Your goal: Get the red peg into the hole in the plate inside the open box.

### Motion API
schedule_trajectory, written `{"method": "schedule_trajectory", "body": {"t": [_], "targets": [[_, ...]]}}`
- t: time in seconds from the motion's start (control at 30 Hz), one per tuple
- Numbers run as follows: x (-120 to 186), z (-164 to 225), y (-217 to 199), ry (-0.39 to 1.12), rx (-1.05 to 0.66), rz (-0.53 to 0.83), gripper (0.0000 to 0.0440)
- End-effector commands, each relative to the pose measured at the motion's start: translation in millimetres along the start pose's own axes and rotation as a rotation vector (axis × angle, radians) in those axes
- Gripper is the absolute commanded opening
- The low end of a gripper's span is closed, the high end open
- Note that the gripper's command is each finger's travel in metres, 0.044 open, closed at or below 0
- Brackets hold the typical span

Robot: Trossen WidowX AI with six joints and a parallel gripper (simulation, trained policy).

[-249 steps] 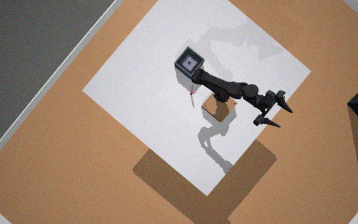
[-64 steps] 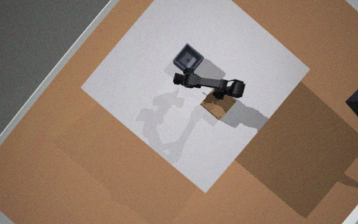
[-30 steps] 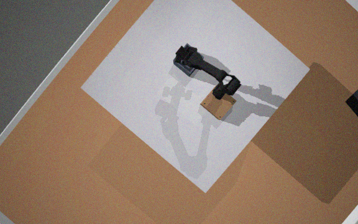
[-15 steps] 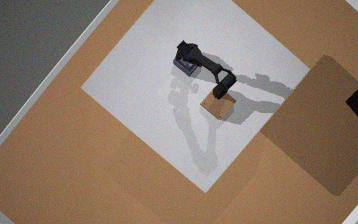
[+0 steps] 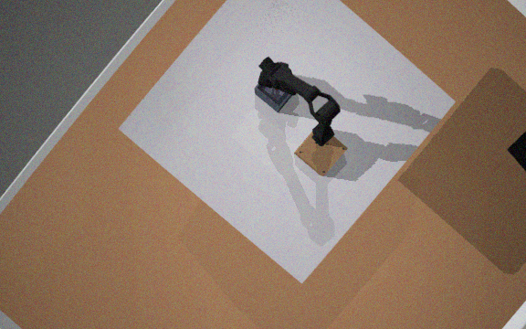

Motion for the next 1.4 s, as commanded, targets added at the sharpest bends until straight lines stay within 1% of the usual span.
{"method": "schedule_trajectory", "body": {"t": [0.0, 0.27, 0.7, 1.37], "targets": [[-1, -12, 7, -0.011, 0.011, -0.006, 0.0279], [1, -36, 18, -0.041, 0.022, -0.019, 0.0439], [10, -82, 26, -0.157, -0.025, -0.079, 0.044], [10, -83, 26, -0.159, -0.026, -0.08, 0.044]]}}
Point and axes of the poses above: the point midway between the two fingers, 35 mm back from their tips, its own x axis back along the fingers, its own y axis across the jaws, z = x × y, the point moved 6 cm from there along x, back along the fingers, and after that the axes turned 2 degrees about x, right-handed, at the moved point
